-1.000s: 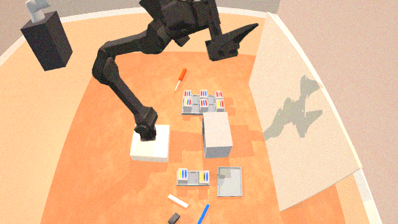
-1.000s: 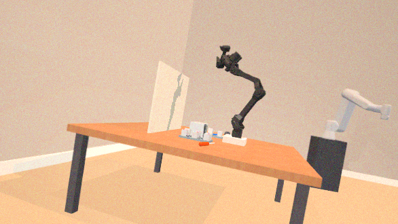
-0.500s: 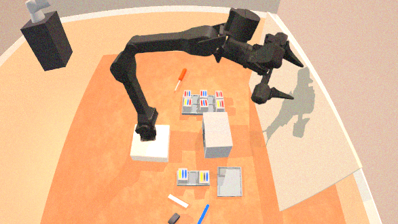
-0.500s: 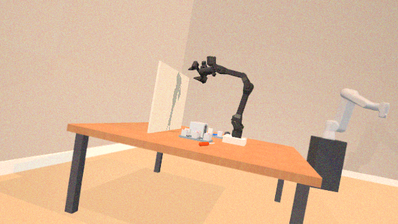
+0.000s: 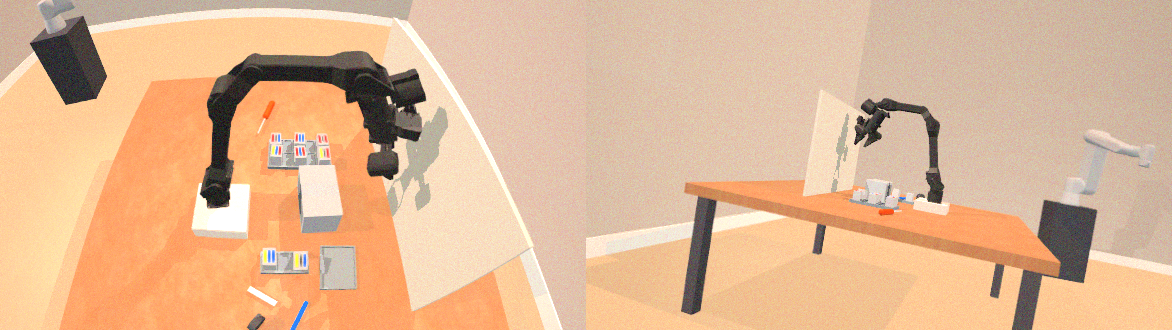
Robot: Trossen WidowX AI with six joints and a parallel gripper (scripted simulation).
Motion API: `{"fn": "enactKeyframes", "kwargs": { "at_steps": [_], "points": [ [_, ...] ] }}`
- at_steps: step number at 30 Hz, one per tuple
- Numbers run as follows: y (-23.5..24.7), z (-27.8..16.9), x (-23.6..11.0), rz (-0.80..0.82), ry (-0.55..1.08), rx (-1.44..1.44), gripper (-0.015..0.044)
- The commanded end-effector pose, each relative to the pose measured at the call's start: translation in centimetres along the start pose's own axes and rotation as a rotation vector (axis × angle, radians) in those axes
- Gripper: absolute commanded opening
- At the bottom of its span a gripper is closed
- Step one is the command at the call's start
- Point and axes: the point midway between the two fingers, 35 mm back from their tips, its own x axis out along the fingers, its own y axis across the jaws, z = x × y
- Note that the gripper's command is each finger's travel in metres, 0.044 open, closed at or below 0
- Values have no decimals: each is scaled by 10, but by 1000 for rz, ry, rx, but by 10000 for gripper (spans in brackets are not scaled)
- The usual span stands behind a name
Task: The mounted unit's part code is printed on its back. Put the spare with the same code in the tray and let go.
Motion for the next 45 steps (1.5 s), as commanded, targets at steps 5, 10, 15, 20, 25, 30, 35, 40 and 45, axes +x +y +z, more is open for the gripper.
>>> {"fn": "enactKeyframes", "kwargs": {
  "at_steps": [5,10,15,20,25,30,35,40,45],
  "points": [
    [19,-73,21,62,490,-309,440],
    [19,-73,21,62,490,-309,440],
    [19,-73,21,62,490,-309,440],
    [19,-73,21,62,490,-309,440],
    [19,-73,21,62,490,-309,440],
    [-28,-80,21,2,492,-94,440],
    [-112,-113,16,-118,484,339,440],
    [-176,-166,7,-235,458,774,440],
    [-216,-231,-3,-346,416,1193,440]
  ]
}}
